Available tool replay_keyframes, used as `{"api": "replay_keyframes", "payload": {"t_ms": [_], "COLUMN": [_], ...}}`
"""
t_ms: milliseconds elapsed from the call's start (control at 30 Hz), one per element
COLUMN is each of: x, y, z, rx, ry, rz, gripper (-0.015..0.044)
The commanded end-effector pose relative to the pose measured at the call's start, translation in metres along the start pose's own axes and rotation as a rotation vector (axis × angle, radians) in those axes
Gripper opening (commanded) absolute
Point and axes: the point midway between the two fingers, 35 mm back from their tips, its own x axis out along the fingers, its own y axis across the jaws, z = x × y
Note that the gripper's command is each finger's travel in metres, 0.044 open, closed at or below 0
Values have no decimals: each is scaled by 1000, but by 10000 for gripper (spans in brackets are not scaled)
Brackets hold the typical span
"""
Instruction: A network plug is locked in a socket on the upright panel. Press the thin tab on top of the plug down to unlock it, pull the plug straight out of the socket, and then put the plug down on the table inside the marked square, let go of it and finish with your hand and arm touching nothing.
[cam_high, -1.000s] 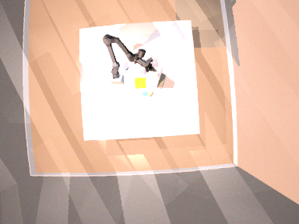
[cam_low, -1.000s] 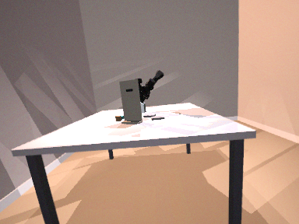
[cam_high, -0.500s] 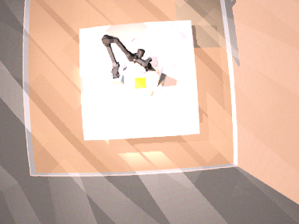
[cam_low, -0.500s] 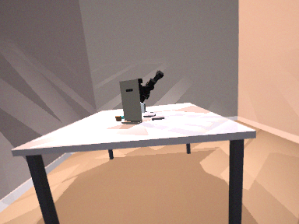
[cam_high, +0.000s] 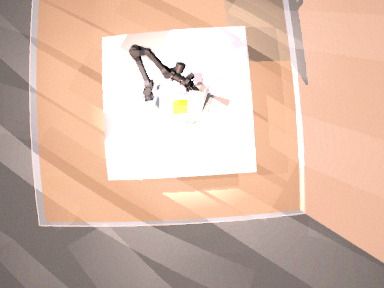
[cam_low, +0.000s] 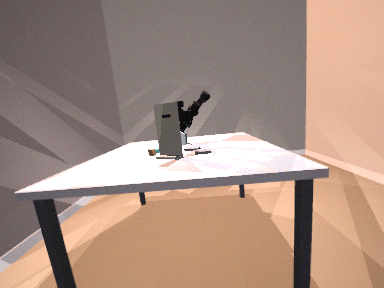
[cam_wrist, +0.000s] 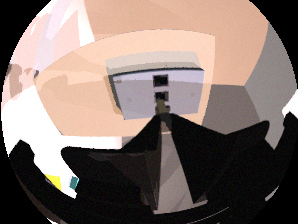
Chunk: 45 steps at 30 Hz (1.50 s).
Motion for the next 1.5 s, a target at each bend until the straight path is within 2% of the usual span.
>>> {"api": "replay_keyframes", "payload": {"t_ms": [0, 1467], "x": [-2, -22], "y": [0, 0], "z": [-2, -3], "rx": [4, 5], "ry": [4, 4], "rz": [-2, -1], "gripper": [0, 0]}}
